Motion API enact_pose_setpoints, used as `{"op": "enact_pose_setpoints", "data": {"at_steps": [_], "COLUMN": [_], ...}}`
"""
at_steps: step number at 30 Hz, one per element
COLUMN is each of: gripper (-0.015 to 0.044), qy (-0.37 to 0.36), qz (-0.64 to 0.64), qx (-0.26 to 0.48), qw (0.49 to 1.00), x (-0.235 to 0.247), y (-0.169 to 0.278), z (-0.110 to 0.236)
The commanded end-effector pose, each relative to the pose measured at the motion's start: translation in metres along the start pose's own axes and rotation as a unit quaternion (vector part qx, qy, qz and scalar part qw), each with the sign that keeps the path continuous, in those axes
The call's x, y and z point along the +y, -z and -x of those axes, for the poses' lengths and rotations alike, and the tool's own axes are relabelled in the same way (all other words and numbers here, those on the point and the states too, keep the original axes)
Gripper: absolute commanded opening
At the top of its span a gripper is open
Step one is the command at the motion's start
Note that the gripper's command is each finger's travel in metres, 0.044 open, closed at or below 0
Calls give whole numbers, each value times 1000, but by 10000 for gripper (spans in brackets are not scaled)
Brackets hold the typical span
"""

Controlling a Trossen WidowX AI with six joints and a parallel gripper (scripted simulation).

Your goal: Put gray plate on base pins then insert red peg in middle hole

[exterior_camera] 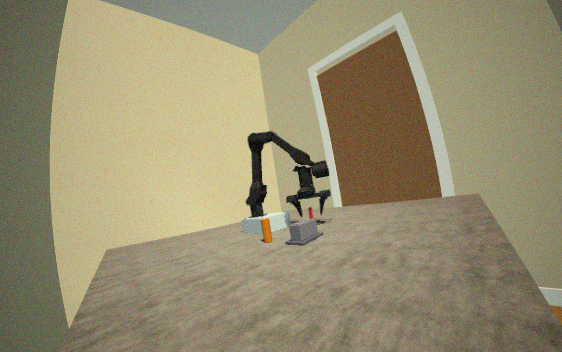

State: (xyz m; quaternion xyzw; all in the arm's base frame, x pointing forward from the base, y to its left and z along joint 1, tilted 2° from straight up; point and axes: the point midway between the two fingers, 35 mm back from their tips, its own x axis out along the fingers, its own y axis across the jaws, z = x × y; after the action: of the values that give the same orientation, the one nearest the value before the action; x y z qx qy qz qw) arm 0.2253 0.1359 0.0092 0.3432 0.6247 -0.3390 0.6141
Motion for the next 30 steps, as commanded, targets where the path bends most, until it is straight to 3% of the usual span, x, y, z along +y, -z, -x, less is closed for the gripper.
{"op": "enact_pose_setpoints", "data": {"at_steps": [1,12,22,30], "gripper": [309,20,0,0], "qy": [1,1,1,1], "qz": [-3,-3,-3,-3], "qx": [1,1,1,1], "qw": [1000,1000,1000,1000], "x": [-1,-1,-1,3], "y": [0,0,0,0], "z": [-2,-2,-1,20]}}
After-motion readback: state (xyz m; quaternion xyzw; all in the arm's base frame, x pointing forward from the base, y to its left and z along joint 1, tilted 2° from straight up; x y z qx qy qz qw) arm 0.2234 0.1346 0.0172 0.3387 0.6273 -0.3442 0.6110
